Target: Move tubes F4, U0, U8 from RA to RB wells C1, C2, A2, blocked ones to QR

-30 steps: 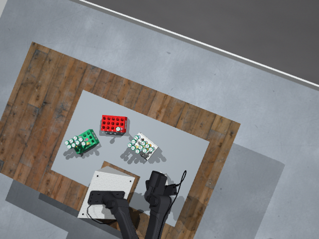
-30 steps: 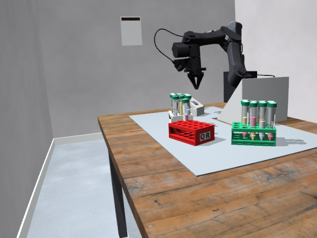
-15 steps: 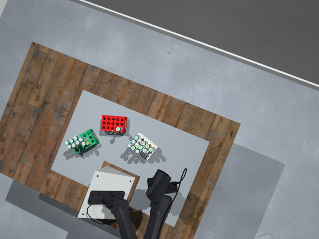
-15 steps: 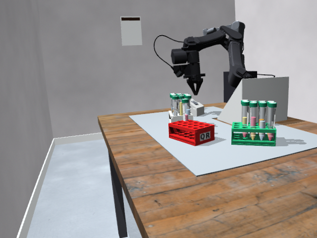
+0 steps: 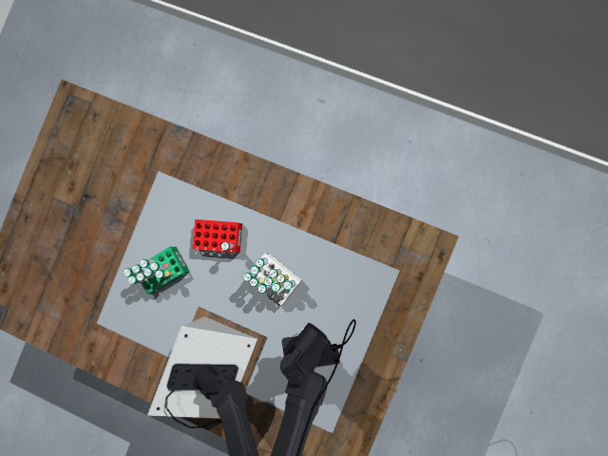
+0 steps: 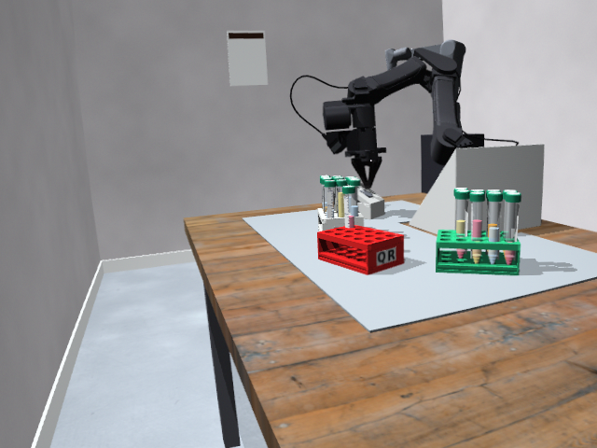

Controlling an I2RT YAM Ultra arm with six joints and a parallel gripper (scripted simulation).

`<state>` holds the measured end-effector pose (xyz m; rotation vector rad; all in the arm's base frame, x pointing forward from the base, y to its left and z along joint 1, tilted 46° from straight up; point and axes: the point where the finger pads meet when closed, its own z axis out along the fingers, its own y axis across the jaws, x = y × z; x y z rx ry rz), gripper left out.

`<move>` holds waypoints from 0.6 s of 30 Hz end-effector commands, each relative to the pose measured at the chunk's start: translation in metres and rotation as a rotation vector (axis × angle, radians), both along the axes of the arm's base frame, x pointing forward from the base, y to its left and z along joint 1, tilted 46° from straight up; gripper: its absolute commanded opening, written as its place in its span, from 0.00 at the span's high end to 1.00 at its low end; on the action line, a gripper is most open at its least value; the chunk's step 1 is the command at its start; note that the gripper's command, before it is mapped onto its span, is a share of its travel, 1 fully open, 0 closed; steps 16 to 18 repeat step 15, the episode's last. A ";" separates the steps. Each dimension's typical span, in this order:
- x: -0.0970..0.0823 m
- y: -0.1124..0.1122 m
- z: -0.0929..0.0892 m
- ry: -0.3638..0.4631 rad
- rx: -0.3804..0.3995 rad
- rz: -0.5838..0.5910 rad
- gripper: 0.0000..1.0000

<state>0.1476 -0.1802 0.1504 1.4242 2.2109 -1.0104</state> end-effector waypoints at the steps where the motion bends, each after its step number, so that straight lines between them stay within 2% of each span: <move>1: 0.009 -0.003 0.008 -0.059 -0.018 0.022 1.00; 3: 0.003 -0.003 0.001 -0.039 -0.011 0.016 1.00; 18: 0.001 -0.007 -0.004 -0.040 -0.011 0.017 1.00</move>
